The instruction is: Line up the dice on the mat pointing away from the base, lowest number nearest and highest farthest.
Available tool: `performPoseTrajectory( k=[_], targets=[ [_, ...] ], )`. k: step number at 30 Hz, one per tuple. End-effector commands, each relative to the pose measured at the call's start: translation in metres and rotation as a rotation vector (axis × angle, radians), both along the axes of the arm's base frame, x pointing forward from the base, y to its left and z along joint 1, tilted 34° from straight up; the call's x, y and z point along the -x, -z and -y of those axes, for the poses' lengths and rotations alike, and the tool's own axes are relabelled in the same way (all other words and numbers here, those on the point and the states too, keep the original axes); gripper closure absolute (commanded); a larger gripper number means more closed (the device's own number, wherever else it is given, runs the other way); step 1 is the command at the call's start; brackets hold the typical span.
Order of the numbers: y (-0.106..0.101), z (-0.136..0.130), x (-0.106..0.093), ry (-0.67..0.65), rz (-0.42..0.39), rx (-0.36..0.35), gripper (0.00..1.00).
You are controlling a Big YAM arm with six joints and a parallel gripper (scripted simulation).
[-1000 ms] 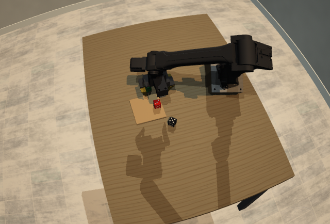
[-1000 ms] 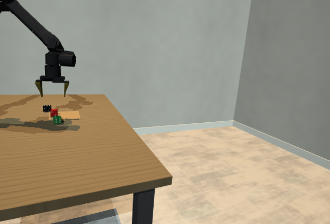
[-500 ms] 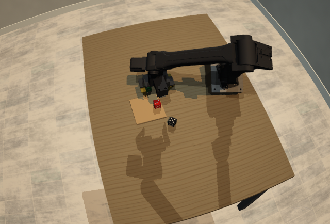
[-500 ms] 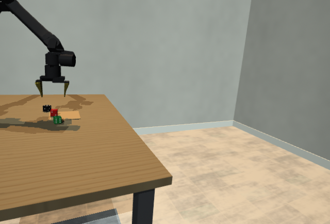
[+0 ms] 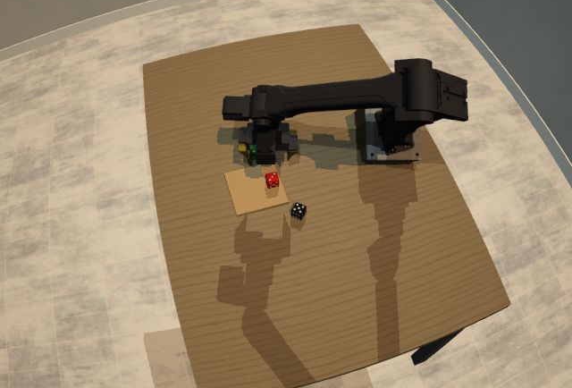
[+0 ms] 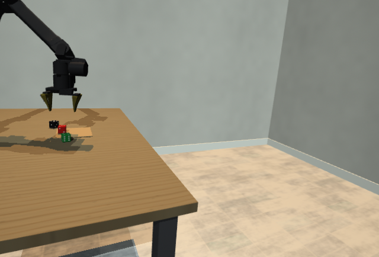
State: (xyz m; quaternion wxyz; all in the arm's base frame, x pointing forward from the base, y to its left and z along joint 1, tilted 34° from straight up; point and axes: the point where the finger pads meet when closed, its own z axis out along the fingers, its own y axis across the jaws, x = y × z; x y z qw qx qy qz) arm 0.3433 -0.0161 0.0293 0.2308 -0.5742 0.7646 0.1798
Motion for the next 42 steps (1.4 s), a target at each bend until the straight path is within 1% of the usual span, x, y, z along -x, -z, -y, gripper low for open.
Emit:
performPoseTrajectory(
  k=[1,8,11,12,13,15,16,20,22,23,24,26,28,30,36,37,39,40,42],
  targets=[
    [-0.005,0.018,-0.021,0.178,-0.067,-0.018,0.00],
    [0.000,0.027,-0.025,0.388,-0.199,-0.057,0.00],
    [0.001,0.027,-0.025,0.390,-0.200,-0.057,0.00],
    [0.002,0.027,-0.024,0.455,-0.253,-0.072,0.00],
    [0.003,0.030,-0.025,0.502,-0.280,-0.080,0.00],
    [0.004,0.032,-0.025,0.531,-0.297,-0.086,0.00],
    [0.005,0.034,-0.026,0.584,-0.330,-0.096,0.00],
    [0.008,0.038,-0.028,0.683,-0.390,-0.115,0.00],
    [0.010,0.041,-0.029,0.759,-0.437,-0.130,0.00],
    [0.010,0.041,-0.029,0.761,-0.438,-0.131,0.00],
    [0.011,0.043,-0.030,0.815,-0.474,-0.141,0.00],
    [0.013,0.045,-0.030,0.874,-0.511,-0.153,0.00],
    [0.013,0.045,-0.030,0.874,-0.511,-0.153,0.00],
    [0.015,0.049,-0.031,0.973,-0.575,-0.173,0.00],
    [0.020,0.056,-0.033,1.148,-0.688,-0.208,0.00],
    [0.021,0.057,-0.033,1.161,-0.697,-0.211,0.00],
    [0.023,0.059,-0.033,1.235,-0.746,-0.226,0.00],
    [0.023,0.060,-0.033,1.240,-0.750,-0.227,0.00],
    [0.025,0.063,-0.034,1.318,-0.798,-0.243,0.00]
  ],
)
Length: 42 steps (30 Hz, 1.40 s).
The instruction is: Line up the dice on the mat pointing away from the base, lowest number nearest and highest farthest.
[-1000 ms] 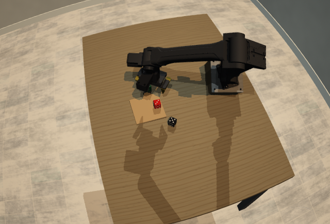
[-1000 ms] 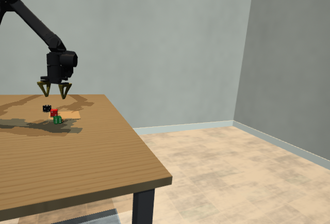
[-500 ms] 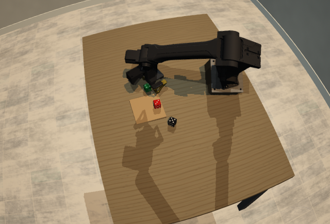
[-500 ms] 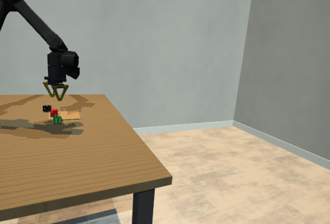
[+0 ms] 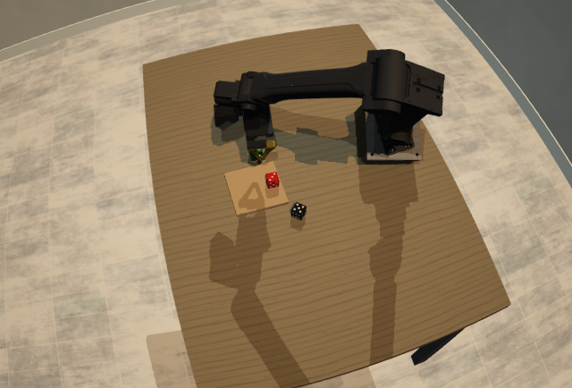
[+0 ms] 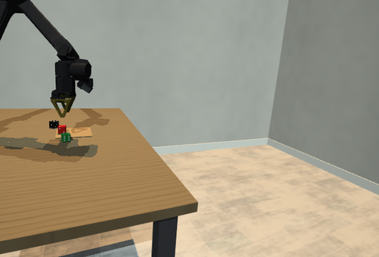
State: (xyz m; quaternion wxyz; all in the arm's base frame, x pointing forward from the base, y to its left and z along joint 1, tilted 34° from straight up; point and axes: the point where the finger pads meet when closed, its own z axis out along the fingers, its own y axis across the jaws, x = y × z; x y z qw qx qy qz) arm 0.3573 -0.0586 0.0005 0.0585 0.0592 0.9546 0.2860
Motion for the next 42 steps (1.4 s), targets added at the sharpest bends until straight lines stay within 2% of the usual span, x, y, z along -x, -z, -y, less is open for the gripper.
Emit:
performPoseTrajectory(
  k=[1,3,5,16,17,20,22,31,35,41,42],
  targets=[
    [-0.003,0.022,-0.021,0.181,-0.063,-0.010,0.00],
    [-0.003,0.022,-0.021,0.181,-0.063,-0.010,0.00],
    [0.000,0.025,-0.021,0.279,-0.129,-0.030,0.00],
    [0.009,0.037,-0.023,0.571,-0.314,-0.088,0.00],
    [0.010,0.039,-0.023,0.624,-0.350,-0.099,0.00],
    [0.010,0.039,-0.023,0.631,-0.355,-0.100,0.00],
    [0.014,0.043,-0.024,0.738,-0.421,-0.121,0.00],
    [0.021,0.053,-0.024,0.979,-0.577,-0.171,0.00],
    [0.023,0.050,-0.025,1.017,-0.610,-0.178,0.00],
    [0.023,0.052,-0.024,1.028,-0.616,-0.180,0.00],
    [0.023,0.052,-0.024,1.028,-0.616,-0.180,0.55]
  ],
)
